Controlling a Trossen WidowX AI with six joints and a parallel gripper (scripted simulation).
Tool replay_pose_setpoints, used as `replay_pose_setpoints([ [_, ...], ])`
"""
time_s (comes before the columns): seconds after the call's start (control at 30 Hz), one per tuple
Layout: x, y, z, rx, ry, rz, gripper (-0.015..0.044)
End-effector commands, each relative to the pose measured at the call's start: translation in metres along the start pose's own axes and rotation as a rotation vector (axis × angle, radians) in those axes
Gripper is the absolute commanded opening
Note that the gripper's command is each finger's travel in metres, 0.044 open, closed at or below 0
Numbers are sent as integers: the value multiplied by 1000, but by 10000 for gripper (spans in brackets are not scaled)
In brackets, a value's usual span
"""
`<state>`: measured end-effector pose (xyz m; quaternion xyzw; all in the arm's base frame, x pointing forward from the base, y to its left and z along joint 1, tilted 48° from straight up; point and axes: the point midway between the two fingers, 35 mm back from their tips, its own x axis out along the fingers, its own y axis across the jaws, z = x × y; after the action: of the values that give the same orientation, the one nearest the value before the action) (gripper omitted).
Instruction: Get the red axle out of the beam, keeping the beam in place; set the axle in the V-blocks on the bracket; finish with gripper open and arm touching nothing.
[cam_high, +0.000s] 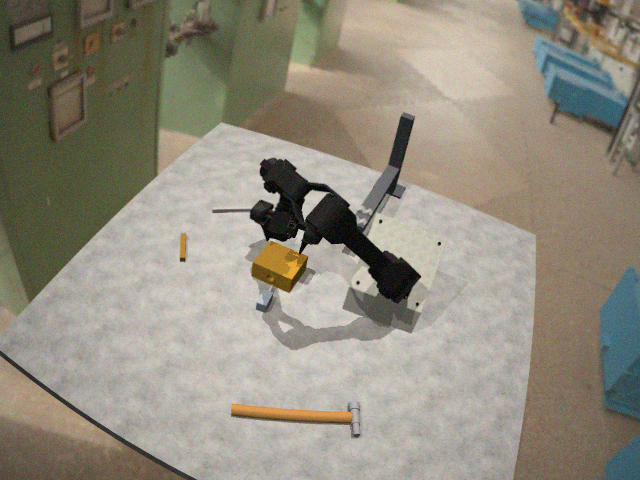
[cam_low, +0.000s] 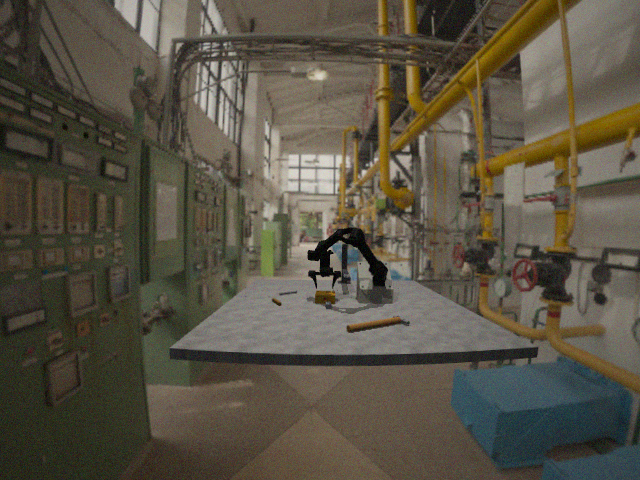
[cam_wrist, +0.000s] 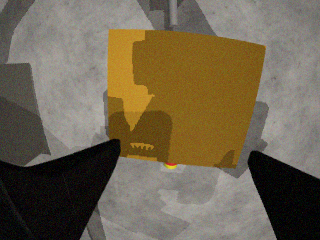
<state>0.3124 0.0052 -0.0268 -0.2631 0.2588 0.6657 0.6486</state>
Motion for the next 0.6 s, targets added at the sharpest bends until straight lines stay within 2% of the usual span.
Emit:
replay_pose_setpoints([
  [0.0,1,7,-48,18,-10,-1,440],
  [0.57,17,7,-50,19,-10,-1,440],
])
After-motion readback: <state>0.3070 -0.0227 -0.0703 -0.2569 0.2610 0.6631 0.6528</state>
